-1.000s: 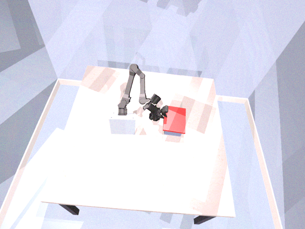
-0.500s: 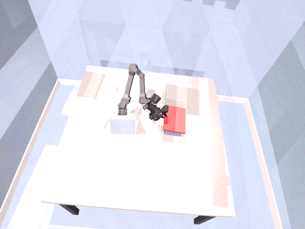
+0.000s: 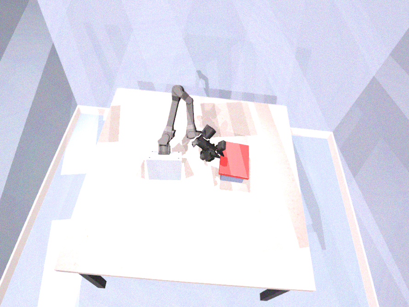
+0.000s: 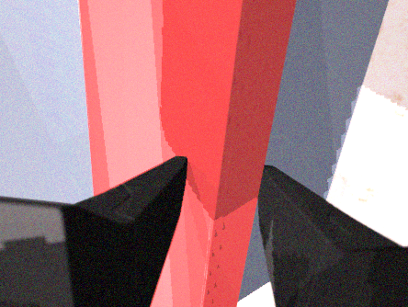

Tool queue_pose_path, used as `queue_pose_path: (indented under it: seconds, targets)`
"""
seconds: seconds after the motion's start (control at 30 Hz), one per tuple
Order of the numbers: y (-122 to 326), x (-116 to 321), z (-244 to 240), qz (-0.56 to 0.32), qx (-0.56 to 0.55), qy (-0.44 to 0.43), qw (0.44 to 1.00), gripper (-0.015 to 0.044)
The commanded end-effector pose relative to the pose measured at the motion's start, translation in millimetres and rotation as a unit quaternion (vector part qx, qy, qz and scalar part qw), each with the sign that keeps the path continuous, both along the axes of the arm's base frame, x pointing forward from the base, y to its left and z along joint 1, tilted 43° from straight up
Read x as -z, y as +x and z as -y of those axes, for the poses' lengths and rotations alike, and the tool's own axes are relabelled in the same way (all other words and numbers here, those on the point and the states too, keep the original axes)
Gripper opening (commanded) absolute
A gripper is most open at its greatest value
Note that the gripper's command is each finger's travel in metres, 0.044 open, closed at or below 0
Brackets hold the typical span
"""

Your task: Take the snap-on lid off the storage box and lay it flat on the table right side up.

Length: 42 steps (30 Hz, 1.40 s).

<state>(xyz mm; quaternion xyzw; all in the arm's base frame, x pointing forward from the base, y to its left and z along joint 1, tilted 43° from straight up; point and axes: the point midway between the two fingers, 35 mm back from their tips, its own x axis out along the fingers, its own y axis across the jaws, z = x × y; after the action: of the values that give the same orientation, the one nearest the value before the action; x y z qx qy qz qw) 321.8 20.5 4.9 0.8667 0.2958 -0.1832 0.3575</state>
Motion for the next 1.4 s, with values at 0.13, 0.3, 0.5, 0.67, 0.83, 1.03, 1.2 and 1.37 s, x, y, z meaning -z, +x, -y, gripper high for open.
queue_pose_path:
  seconds: [0.13, 0.3, 0.5, 0.67, 0.83, 1.03, 1.2, 1.37]
  targets:
    - [0.5, -3.5, 3.0, 0.004, 0.001, -0.002, 1.0, 0.0]
    - [0.6, -3.9, 4.1, 0.004, 0.001, -0.002, 1.0, 0.0]
    - [1.0, -2.4, 2.9, 0.001, 0.001, -0.001, 1.0, 0.0]
    - [1.3, -2.4, 3.0, 0.001, 0.001, -0.001, 1.0, 0.0]
    - [1.8, -2.3, 3.0, 0.001, 0.001, -0.001, 1.0, 0.0]
    - [2.3, -2.3, 3.1, 0.001, 0.001, -0.001, 1.0, 0.0]
    - [2.6, -2.3, 3.1, 0.001, 0.001, -0.001, 1.0, 0.0]
    - [3.1, -2.3, 3.1, 0.001, 0.001, -0.001, 1.0, 0.0]
